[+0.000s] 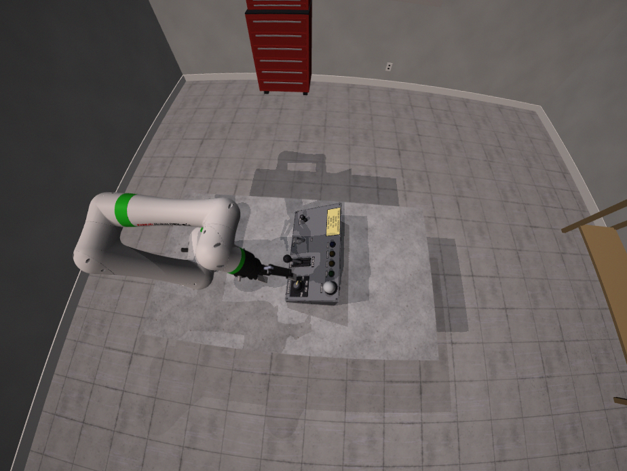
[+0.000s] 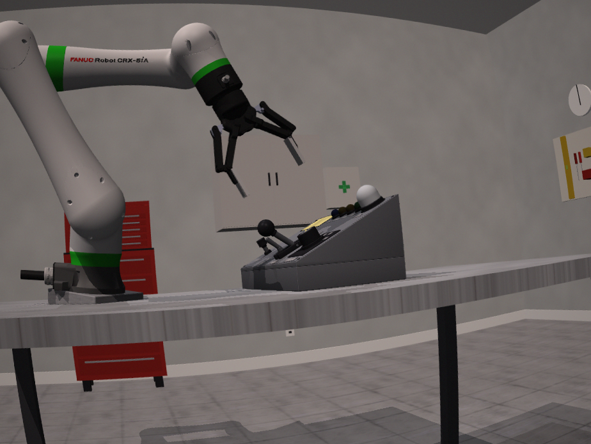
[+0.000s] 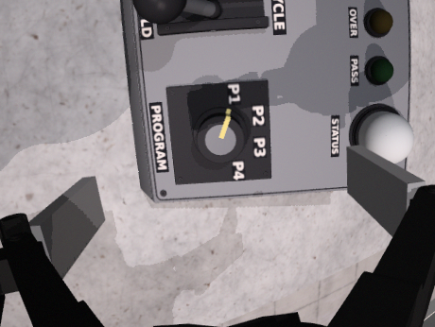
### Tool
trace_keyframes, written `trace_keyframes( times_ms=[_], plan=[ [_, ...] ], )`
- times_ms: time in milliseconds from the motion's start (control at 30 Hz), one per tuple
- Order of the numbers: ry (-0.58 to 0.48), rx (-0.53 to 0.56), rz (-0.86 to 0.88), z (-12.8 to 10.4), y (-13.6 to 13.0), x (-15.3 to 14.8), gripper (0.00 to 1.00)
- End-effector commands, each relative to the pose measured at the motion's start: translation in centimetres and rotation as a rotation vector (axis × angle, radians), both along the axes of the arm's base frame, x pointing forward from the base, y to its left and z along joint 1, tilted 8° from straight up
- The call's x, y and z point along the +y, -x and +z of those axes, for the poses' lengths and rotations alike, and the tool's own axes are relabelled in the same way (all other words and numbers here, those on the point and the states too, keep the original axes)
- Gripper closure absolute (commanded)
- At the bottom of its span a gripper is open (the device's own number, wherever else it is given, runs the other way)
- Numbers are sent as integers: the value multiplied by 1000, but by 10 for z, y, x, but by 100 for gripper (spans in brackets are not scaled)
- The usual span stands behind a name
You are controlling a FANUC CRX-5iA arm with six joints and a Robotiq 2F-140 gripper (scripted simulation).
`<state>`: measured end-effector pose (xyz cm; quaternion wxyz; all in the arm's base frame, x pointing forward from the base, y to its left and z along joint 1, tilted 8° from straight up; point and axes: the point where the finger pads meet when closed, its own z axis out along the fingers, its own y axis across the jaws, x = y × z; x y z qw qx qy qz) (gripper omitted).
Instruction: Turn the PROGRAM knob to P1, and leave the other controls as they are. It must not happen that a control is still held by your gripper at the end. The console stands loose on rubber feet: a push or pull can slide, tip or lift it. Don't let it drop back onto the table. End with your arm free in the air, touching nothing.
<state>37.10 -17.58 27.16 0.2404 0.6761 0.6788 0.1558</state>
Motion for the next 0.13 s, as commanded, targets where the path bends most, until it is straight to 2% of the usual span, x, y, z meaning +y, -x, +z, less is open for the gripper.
trace_keyframes(
  times_ms=[0, 100],
  plan=[
    [0, 0, 0, 0, 0, 0, 0],
    [0, 0, 0, 0, 0, 0, 0]
  ],
)
